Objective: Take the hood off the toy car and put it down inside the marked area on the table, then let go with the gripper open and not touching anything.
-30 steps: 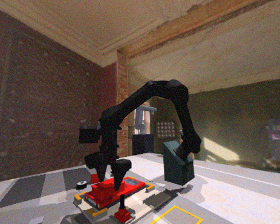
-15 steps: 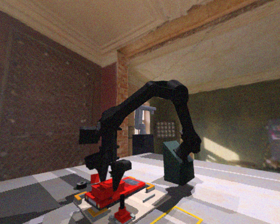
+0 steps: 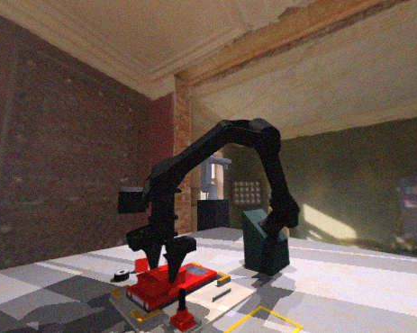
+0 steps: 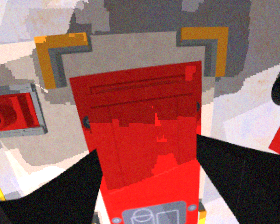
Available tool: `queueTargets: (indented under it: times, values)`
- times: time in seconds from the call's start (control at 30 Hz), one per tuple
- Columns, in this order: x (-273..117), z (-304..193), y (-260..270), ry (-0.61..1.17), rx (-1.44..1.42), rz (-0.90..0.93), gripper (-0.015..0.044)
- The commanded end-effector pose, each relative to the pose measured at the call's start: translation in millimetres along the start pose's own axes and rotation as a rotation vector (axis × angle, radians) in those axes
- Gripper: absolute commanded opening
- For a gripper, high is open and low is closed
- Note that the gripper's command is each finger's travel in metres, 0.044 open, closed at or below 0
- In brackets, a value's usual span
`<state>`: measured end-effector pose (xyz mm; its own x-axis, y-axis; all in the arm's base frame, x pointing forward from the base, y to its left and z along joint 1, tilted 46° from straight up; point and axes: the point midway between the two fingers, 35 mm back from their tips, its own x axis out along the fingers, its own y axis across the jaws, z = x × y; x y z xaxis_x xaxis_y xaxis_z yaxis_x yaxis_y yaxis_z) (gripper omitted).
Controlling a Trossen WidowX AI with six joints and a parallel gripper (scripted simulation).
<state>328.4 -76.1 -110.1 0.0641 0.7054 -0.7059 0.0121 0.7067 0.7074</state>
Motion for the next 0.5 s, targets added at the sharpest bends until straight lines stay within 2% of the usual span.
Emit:
queueTargets:
  times: [0.0,0.47]
  values:
    - [-4.9,0.7,-1.4,-0.004,-0.003,-0.004,0.0000]
    - [-14.1,0.7,-1.4,-0.003,-0.003,-0.004,0.0000]
